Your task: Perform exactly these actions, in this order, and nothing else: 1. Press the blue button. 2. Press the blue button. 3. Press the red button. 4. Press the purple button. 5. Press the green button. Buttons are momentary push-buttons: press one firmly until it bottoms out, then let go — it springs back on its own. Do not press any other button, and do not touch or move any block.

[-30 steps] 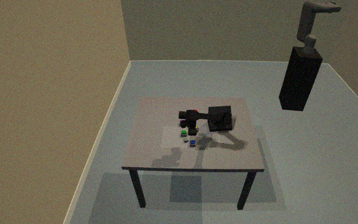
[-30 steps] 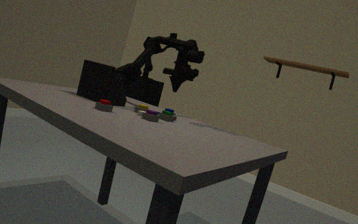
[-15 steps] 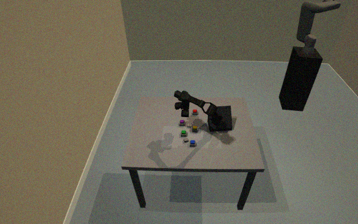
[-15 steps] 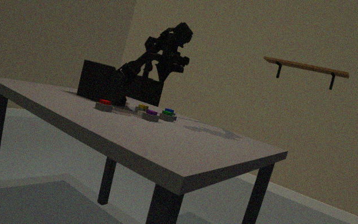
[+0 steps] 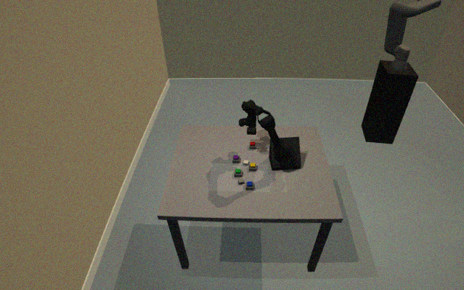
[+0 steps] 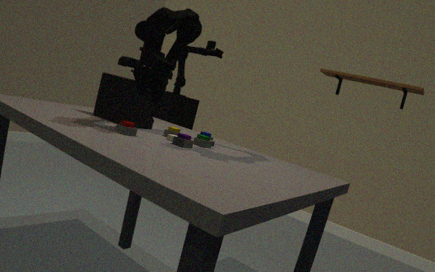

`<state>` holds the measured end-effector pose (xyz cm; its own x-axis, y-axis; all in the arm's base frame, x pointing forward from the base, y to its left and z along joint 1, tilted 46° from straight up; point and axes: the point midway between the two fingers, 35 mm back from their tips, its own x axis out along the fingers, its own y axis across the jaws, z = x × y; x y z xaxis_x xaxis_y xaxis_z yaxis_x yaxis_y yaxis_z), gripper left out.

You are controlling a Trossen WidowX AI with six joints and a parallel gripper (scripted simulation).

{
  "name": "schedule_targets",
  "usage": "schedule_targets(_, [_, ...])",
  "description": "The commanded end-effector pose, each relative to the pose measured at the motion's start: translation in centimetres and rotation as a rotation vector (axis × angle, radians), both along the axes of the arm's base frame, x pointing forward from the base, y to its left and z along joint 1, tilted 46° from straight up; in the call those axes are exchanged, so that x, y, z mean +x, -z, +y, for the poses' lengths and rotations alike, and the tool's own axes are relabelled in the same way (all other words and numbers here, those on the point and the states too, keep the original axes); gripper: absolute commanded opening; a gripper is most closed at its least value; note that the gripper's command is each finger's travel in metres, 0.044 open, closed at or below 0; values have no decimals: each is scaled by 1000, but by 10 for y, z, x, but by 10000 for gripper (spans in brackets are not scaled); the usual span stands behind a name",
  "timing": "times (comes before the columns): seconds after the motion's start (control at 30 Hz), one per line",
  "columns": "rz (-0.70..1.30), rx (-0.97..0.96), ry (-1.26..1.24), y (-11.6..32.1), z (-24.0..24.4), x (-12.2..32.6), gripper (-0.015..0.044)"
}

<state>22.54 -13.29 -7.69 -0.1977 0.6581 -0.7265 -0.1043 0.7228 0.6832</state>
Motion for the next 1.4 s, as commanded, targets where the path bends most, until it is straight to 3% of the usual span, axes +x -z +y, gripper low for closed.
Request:
schedule_targets(0.0, [-8,16,-22,15,-8,-10,20])
schedule_targets(0.1, [-8,16,-22,17,-7,-10,20])
schedule_targets(0.27, [-9,18,-22,57,32,-22,20])
schedule_targets(1.37, [-10,20,-22,82,56,-29,20])
